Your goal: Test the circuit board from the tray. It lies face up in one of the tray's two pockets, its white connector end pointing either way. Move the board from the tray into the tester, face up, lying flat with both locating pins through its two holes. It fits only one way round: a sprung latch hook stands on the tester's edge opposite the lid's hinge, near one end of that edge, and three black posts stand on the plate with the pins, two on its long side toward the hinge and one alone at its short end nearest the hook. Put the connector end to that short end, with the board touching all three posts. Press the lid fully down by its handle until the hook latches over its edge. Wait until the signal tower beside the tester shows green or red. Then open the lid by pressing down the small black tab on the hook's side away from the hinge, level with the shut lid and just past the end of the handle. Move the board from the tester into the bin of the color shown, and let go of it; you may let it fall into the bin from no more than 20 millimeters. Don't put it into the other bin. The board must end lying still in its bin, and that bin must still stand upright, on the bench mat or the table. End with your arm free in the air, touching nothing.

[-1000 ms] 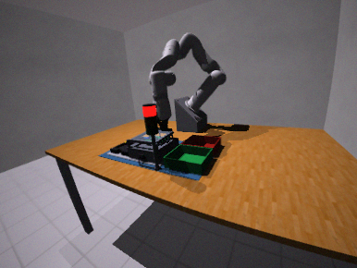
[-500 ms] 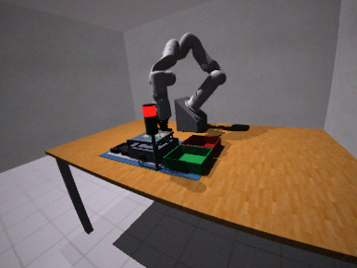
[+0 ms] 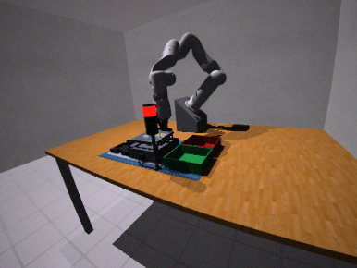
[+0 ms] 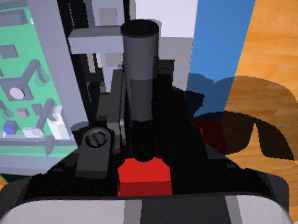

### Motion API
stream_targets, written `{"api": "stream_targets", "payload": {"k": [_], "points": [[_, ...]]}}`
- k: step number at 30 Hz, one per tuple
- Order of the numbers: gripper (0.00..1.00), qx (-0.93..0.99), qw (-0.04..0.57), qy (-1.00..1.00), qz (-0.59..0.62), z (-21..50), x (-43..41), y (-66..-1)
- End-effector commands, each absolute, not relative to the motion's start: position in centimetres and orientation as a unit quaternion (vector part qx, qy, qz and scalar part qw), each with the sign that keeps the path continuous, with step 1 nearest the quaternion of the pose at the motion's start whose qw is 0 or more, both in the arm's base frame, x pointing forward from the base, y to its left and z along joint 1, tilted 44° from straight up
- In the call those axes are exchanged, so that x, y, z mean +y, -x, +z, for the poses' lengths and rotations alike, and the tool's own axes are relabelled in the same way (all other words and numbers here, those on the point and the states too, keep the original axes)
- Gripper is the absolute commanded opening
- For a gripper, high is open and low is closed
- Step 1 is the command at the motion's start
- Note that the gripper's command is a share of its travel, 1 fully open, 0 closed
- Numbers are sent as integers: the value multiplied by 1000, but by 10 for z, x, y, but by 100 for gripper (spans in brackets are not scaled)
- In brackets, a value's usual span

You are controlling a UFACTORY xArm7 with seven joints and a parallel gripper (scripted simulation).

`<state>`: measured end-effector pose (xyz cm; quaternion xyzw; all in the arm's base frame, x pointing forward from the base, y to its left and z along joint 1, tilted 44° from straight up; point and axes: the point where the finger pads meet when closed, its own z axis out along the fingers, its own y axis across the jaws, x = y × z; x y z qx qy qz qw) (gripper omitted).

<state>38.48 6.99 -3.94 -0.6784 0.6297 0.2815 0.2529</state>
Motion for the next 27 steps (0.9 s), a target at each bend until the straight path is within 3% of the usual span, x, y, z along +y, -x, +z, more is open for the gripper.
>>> {"api": "stream_targets", "payload": {"k": [1, 27], "points": [[0, 630, 253, 678, 280, -38, 68, -386], [0, 631, 253, 678, 280, -20, 51, -391]]}}
